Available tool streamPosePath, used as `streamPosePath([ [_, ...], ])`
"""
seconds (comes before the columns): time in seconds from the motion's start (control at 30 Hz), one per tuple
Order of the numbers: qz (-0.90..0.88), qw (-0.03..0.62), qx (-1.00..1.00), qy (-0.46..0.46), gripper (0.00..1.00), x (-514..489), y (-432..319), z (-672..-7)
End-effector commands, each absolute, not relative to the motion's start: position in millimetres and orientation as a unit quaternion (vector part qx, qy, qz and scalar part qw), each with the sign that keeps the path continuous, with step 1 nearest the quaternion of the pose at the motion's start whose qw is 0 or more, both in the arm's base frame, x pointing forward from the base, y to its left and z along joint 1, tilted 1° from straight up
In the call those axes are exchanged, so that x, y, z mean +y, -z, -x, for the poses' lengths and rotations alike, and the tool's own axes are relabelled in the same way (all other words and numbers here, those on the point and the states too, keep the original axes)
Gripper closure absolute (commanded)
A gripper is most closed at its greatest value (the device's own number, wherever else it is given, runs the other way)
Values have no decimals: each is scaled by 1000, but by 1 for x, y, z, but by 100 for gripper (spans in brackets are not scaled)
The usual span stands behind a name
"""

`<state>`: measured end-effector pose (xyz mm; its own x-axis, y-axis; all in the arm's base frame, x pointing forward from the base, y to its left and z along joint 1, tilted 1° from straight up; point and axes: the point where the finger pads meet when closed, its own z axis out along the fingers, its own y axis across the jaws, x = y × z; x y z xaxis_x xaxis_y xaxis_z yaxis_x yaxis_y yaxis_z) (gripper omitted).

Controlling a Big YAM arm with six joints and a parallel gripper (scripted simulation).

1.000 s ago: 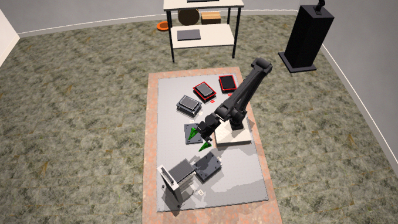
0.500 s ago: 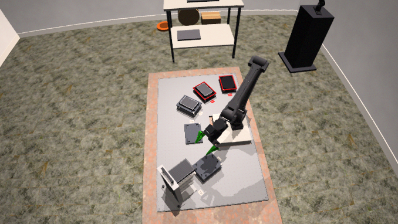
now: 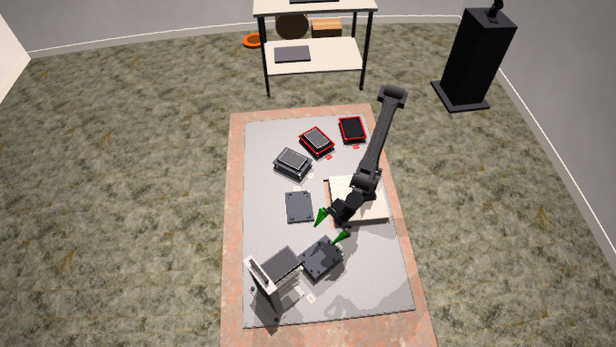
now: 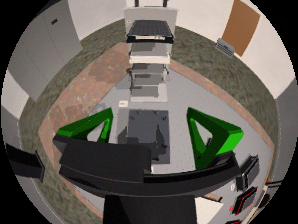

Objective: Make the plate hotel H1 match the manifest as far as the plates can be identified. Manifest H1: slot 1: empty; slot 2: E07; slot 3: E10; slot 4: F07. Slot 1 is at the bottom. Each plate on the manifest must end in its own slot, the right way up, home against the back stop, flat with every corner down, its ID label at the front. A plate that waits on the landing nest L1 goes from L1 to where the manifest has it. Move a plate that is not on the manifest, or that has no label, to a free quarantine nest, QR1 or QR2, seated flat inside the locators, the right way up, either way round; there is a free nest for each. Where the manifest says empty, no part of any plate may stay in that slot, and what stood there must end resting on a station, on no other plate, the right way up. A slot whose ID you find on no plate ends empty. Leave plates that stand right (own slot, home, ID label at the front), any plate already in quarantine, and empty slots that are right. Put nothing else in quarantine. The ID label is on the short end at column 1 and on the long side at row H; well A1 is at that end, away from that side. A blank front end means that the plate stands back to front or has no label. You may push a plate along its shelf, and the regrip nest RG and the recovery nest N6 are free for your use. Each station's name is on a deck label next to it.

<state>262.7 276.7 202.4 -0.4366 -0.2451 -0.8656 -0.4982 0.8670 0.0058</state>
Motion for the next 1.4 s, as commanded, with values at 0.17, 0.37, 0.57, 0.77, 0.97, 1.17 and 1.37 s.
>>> streamPosePath([
  [0.17,190,508,825,-161,0,284,-271,-272],
  [0.37,204,499,828,-153,0,284,-251,-267],
  [0.57,204,499,828,-153,0,284,-251,-267],
  [0.77,204,499,828,-153,0,284,-251,-267],
  [0.97,204,499,828,-153,0,284,-251,-267],
  [1.17,201,490,836,-145,0,280,-218,-267],
  [1.37,204,489,835,-146,0,282,-198,-265],
])
